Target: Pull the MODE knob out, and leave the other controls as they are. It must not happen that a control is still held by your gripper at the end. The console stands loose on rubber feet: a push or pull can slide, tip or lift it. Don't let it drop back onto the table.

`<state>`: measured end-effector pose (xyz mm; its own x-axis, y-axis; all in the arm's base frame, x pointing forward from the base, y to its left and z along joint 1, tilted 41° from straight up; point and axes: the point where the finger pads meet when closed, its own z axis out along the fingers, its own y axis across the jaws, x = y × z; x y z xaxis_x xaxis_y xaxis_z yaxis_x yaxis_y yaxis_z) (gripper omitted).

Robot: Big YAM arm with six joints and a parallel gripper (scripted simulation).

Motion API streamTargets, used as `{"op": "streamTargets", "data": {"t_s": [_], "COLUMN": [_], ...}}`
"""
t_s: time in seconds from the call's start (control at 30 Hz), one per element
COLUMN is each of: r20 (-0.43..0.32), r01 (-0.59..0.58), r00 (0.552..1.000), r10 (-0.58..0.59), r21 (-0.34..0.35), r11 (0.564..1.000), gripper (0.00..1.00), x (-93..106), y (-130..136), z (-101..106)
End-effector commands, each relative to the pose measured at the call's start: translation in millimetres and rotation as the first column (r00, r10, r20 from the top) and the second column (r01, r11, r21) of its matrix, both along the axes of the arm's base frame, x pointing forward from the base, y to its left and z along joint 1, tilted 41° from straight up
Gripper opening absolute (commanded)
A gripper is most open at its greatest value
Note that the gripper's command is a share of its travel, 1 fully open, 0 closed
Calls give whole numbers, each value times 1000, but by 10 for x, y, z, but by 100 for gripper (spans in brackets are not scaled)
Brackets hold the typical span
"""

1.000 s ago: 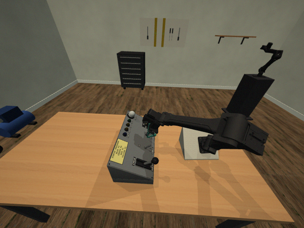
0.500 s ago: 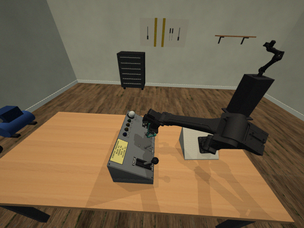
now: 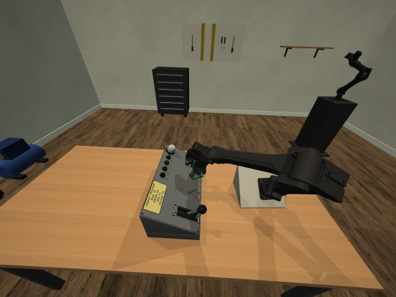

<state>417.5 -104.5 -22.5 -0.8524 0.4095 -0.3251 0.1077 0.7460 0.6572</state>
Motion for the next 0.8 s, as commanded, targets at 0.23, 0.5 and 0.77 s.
{"op": "streamTargets", "data": {"t_s": [0.23,0.5,0.77], "r20": [30,30,30], "r01": [-2,-2,-2], "r00": [1000,1000,1000], "r10": [3,3,3], "r21": [-19,-19,-19], "r11": [1000,1000,1000], "gripper": [70,70,0], "x": [221,221,221], "y": [-76,-76,-76], "z": [143,143,143]}}
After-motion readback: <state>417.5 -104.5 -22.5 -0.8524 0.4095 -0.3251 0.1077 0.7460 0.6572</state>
